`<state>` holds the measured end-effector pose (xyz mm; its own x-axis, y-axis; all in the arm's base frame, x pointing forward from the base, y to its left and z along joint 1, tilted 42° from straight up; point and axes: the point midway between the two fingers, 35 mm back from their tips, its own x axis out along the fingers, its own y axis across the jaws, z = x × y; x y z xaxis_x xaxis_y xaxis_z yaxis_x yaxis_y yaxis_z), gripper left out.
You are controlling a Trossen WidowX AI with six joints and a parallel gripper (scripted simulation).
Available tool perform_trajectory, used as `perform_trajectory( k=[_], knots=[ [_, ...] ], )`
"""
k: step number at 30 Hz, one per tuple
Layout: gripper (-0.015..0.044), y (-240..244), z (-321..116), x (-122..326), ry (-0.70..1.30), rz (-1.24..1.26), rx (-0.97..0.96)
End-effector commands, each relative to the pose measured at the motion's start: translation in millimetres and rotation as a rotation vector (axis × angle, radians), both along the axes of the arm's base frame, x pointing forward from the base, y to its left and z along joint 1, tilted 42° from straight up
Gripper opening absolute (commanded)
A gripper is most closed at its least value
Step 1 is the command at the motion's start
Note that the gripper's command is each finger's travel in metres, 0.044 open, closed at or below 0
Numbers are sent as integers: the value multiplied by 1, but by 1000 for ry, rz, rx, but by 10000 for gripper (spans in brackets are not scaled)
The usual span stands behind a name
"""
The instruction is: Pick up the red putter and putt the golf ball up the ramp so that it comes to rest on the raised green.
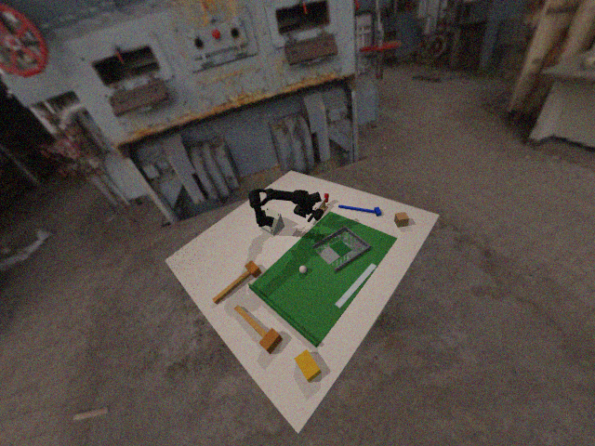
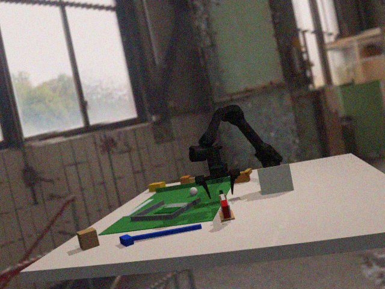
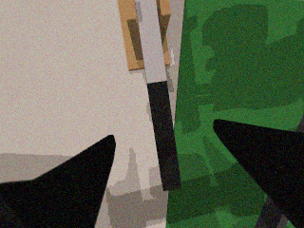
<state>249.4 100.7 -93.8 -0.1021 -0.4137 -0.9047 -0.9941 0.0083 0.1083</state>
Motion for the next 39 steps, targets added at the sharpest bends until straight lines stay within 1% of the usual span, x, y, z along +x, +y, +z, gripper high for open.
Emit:
perform_trajectory(
  k=[1, 13, 29, 32, 39],
  knots=[
    [440, -7, -7, -3, 9, 3, -9],
    [440, -14, -15, -4, 9, 3, -10],
    [20, -11, -12, -2, 3, -2, -3],
    [0, -11, -12, -2, 3, -2, -3],
    [0, -4, -6, 0, 3, -2, -2]
  ],
)
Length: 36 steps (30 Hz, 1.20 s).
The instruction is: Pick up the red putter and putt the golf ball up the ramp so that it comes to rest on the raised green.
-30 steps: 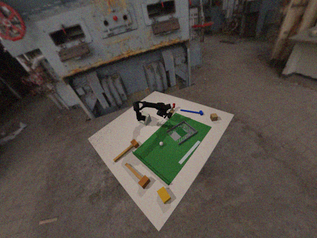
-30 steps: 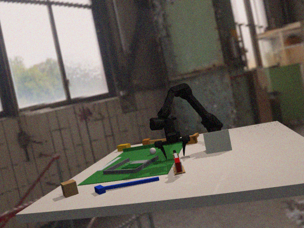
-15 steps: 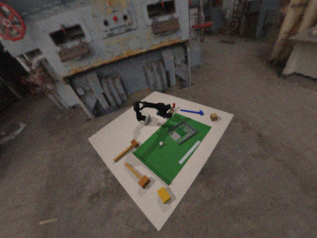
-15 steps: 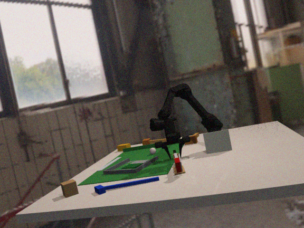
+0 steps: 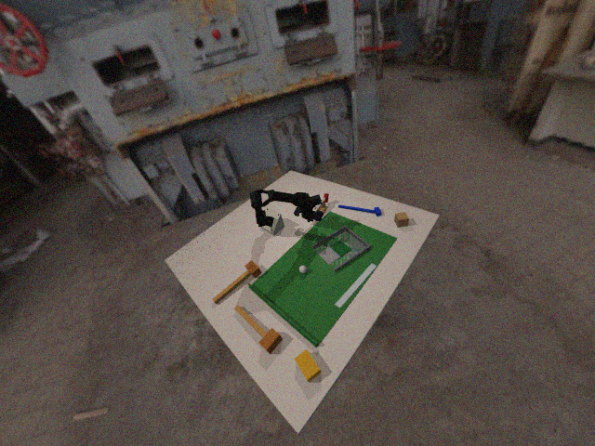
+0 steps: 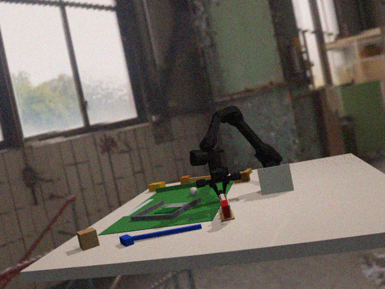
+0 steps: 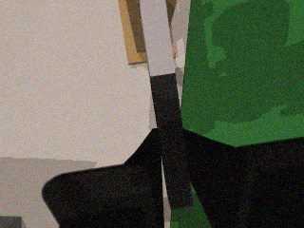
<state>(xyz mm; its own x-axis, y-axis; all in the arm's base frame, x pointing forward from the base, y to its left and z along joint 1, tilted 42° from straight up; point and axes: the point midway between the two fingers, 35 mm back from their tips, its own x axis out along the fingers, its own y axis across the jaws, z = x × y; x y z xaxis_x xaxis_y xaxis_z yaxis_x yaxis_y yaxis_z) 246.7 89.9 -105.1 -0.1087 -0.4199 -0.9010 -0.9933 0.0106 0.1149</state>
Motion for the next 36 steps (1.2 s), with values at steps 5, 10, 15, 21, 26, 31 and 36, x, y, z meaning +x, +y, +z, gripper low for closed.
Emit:
perform_trajectory(
  k=[5, 10, 15, 21, 26, 31, 36],
  knots=[
    [0, 26, 26, 8, -4, 0, 7],
    [0, 47, 51, 10, -3, 0, 8],
    [0, 64, 74, 9, -2, -1, 8],
    [0, 57, 71, 11, -15, -15, -7],
    [0, 35, 98, 18, -112, -188, -50],
    [0, 10, 125, 22, -216, -367, -94],
    [0, -15, 152, 23, -324, -546, -135]
  ],
)
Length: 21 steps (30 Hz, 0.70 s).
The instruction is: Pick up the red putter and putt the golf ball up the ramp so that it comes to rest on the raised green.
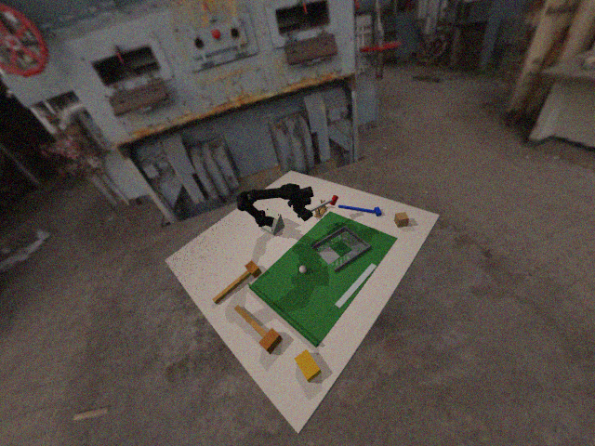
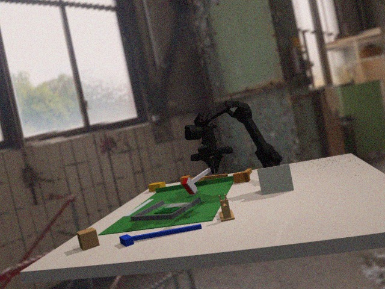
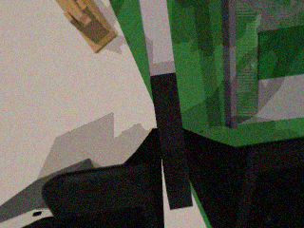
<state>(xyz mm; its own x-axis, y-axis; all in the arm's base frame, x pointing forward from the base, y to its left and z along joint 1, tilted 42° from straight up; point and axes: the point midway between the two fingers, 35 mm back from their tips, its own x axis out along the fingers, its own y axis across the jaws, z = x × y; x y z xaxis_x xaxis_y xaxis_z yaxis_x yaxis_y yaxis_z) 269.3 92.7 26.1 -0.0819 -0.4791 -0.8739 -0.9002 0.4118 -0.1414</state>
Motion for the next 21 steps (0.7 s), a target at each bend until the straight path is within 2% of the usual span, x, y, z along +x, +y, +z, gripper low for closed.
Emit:
perform_trajectory(
  k=[1, 21],
  knots=[
    [0, -23, 27, 0, -106, -163, -36],
    [0, -123, 124, -36, -567, -855, -217]
  ],
)
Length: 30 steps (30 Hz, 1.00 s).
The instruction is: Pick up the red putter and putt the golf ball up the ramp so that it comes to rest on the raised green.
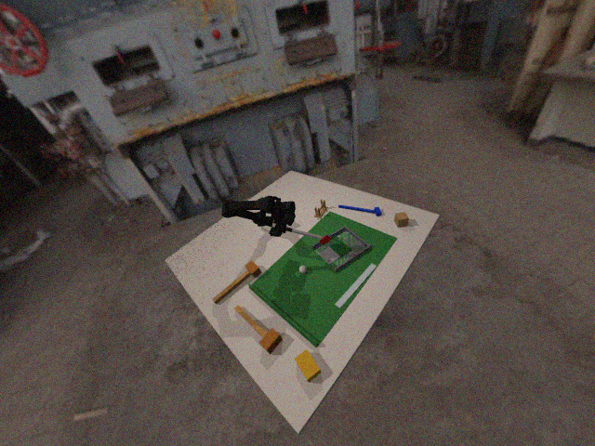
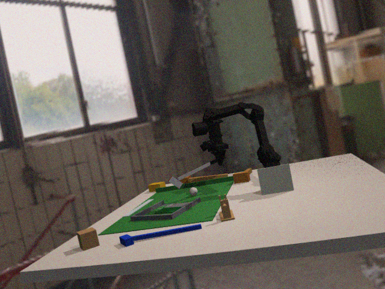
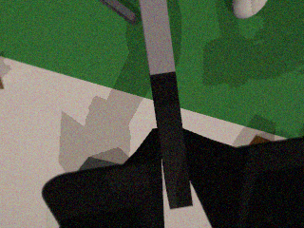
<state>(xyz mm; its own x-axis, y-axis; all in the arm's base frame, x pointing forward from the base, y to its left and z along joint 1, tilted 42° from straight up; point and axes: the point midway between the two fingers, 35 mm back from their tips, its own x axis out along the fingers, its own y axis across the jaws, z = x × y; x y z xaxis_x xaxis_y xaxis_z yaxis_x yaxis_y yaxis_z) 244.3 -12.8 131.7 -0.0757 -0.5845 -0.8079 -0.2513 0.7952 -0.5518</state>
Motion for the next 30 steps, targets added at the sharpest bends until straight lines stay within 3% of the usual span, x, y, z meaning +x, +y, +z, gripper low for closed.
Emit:
perform_trajectory(
  k=[1, 10, 30],
  knots=[
    [0, -22, 23, -14, -119, -155, -48],
    [0, -53, 53, -43, -299, -403, -128],
    [0, -78, 25, -47, -407, -539, -148]
  ],
)
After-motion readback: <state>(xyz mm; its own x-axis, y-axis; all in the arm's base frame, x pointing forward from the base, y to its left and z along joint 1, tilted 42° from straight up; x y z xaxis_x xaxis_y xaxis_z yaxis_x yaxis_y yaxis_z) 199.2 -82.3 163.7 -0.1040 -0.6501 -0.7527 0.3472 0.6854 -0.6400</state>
